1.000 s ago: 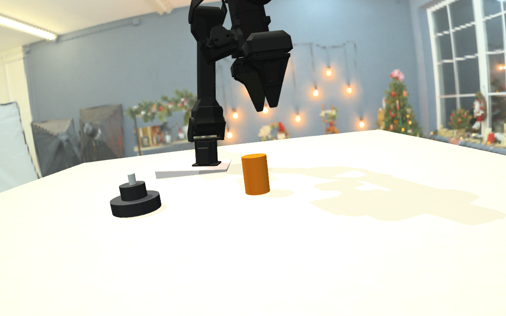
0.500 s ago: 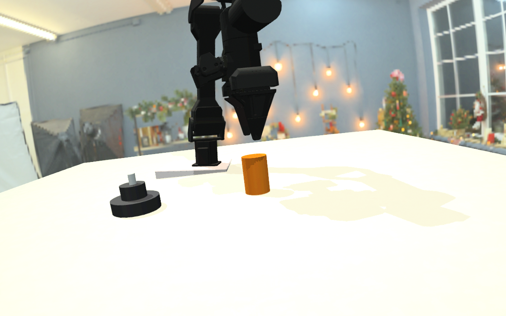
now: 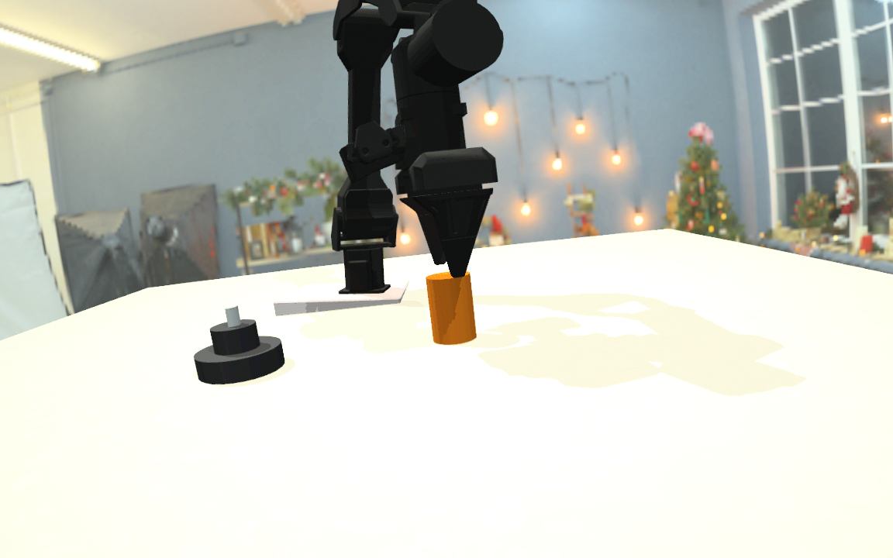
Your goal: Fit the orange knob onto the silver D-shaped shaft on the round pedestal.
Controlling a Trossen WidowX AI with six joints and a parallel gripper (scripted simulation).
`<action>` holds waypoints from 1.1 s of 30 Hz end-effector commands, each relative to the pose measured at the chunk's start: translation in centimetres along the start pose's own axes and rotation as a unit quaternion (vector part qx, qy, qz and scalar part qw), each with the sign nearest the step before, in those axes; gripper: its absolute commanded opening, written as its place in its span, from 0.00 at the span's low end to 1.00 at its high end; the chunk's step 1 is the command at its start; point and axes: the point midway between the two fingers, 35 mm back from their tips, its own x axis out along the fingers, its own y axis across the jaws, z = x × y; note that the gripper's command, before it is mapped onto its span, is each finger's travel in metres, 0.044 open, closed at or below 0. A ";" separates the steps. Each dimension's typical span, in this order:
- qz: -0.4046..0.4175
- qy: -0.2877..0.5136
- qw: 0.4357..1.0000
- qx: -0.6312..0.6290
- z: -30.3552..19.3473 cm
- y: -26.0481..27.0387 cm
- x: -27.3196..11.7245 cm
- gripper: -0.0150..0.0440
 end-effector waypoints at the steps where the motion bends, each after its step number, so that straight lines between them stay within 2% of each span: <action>1: -0.001 -0.002 1.000 0.002 0.1 0.0 0.8 1.00; 33: -0.001 -0.002 1.000 0.002 0.1 -0.1 5.6 1.00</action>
